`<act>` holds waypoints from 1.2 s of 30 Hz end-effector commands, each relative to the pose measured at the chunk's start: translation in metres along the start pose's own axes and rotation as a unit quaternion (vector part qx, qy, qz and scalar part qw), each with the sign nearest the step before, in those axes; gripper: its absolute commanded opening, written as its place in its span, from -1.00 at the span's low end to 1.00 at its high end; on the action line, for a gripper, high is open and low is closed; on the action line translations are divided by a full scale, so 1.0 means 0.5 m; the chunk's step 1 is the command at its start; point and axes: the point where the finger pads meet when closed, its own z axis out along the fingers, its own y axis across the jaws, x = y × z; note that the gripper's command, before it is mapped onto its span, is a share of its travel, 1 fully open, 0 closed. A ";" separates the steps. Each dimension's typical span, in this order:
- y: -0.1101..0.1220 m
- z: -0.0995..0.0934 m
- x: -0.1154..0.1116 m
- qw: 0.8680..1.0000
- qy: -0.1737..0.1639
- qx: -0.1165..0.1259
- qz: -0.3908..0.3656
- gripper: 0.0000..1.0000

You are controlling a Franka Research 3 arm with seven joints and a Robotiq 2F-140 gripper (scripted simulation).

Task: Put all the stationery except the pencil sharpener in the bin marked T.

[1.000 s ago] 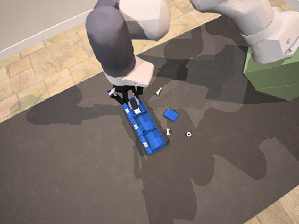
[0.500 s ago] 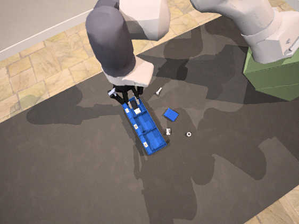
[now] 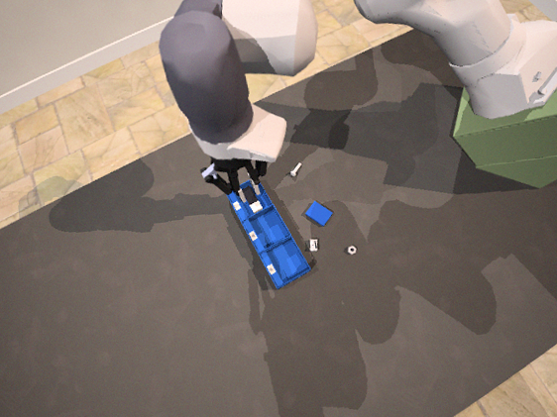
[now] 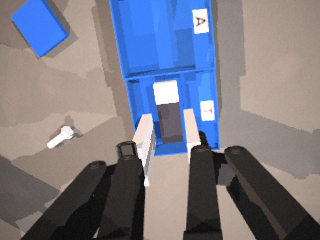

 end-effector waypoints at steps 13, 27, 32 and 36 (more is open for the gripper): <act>-0.007 -0.002 -0.001 1.000 0.000 0.001 -0.003 -0.64; -0.143 -0.012 0.121 0.982 0.001 0.001 -0.190 -0.33; -0.205 -0.017 0.176 0.978 0.000 0.001 -0.209 -0.33; -0.230 -0.018 0.199 0.978 0.000 0.001 -0.209 -0.33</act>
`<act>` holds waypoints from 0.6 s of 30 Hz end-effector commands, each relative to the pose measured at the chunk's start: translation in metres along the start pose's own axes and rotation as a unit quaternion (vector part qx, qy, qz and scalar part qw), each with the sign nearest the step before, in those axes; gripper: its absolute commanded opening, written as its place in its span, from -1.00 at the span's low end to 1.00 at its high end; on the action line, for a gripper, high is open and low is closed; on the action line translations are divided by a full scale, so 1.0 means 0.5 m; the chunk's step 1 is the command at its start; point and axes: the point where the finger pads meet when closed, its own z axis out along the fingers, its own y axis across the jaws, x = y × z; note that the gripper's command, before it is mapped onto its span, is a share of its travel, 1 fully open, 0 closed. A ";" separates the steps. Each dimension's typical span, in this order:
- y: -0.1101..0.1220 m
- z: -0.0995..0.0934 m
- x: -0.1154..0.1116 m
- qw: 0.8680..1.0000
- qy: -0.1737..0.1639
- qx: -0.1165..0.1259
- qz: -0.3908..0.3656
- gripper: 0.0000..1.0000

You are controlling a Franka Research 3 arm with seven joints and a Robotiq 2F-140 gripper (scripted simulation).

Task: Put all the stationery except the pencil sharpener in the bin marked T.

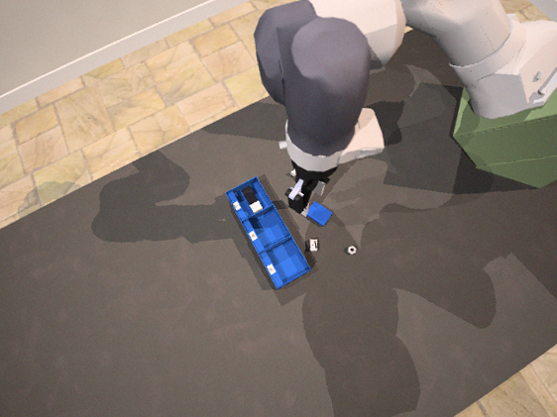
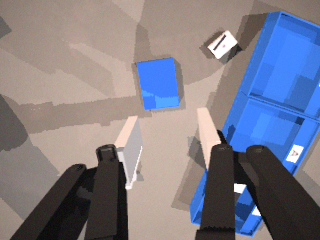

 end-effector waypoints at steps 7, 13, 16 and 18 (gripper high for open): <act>-0.021 -0.006 0.060 1.000 0.002 0.000 0.001 -0.33; -0.019 -0.006 0.059 1.000 0.002 0.000 0.001 -0.33; -0.019 -0.006 0.058 1.000 0.002 0.000 0.001 -0.33; -0.018 -0.006 0.057 1.000 0.002 0.000 0.001 -0.33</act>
